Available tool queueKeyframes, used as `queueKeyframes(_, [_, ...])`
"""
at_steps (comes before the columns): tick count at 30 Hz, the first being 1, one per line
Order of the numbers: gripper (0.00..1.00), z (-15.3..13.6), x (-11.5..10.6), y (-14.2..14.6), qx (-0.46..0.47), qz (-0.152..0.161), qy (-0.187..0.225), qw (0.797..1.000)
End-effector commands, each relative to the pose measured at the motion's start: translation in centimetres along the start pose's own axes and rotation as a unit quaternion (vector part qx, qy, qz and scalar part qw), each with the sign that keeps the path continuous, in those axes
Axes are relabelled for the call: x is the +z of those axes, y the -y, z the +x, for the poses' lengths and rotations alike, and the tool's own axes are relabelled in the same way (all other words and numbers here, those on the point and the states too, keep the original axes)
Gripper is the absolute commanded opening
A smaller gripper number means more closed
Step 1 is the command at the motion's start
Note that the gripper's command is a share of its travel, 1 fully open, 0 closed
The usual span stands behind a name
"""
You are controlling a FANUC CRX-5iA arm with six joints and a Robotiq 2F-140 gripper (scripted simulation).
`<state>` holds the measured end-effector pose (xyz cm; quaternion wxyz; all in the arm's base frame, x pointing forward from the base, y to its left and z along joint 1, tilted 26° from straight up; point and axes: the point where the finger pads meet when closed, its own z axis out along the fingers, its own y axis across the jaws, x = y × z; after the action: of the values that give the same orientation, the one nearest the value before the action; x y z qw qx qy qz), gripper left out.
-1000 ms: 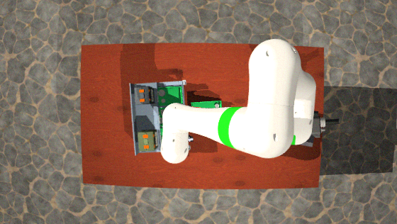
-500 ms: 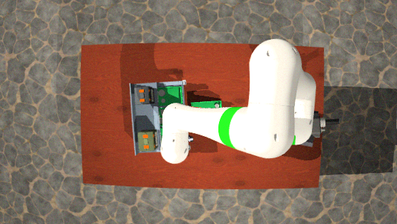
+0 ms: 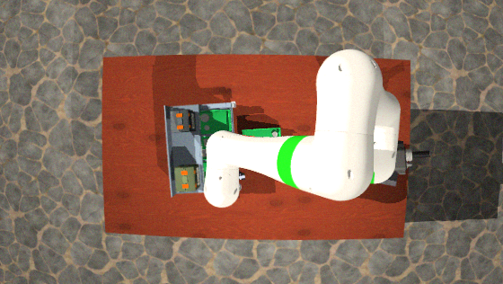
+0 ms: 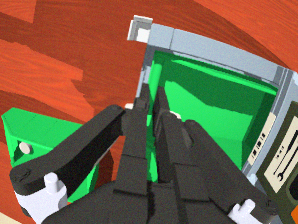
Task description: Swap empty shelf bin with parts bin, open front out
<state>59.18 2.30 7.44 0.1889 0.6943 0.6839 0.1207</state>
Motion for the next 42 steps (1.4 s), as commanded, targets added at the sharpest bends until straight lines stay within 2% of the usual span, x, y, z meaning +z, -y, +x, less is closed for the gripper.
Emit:
queueKeyframes(1, [0.1,0.0,-0.1,0.0,0.0,-0.001,0.0,1.0])
queueKeyframes(12, [0.1,0.0,-0.1,0.8,0.0,-0.001,0.0,1.0])
queueKeyframes(27, [0.1,0.0,-0.1,3.3,0.0,-0.001,0.0,1.0])
queueKeyframes(42, [0.1,0.0,-0.1,7.7,0.0,-0.001,0.0,1.0])
